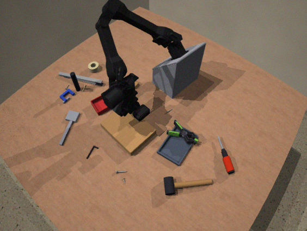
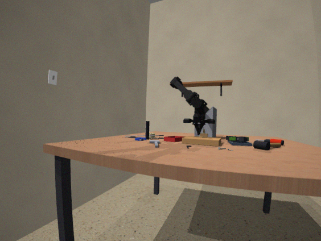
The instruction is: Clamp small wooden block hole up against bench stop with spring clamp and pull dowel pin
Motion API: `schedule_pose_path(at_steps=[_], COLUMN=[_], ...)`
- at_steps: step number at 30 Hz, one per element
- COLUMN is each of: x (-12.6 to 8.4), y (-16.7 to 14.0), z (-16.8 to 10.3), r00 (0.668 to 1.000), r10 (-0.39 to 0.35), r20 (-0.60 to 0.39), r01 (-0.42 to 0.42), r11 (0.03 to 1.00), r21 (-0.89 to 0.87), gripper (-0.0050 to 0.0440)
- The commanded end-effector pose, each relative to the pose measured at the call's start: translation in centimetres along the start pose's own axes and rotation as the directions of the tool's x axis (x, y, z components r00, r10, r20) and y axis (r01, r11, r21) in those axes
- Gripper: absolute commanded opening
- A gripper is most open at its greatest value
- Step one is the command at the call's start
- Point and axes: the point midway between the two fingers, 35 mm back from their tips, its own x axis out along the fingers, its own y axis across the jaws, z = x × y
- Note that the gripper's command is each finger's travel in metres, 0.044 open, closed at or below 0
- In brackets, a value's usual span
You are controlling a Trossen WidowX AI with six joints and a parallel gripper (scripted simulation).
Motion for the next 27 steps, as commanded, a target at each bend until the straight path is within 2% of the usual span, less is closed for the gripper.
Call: schedule_pose_path(at_steps=[1, 6, 13, 27], x=[-0.1, -0.1, -1.5, -5.9], y=[-1.2, -1.2, -1.1, -1.0], z=[0.0, 0.0, 0.1, 0.0], r00=[1.0, 1.0, 1.0, 1.0], r10=[0.001, 0.001, 0.002, -0.001], r20=[-0.001, -0.001, -0.001, -0.001], r01=[-0.001, -0.001, -0.002, 0.001], r11=[1.0, 1.0, 1.0, 1.0], r21=[0.005, 0.005, 0.005, 0.005], gripper=[0.0, 0.0, 0.0, 0.0])
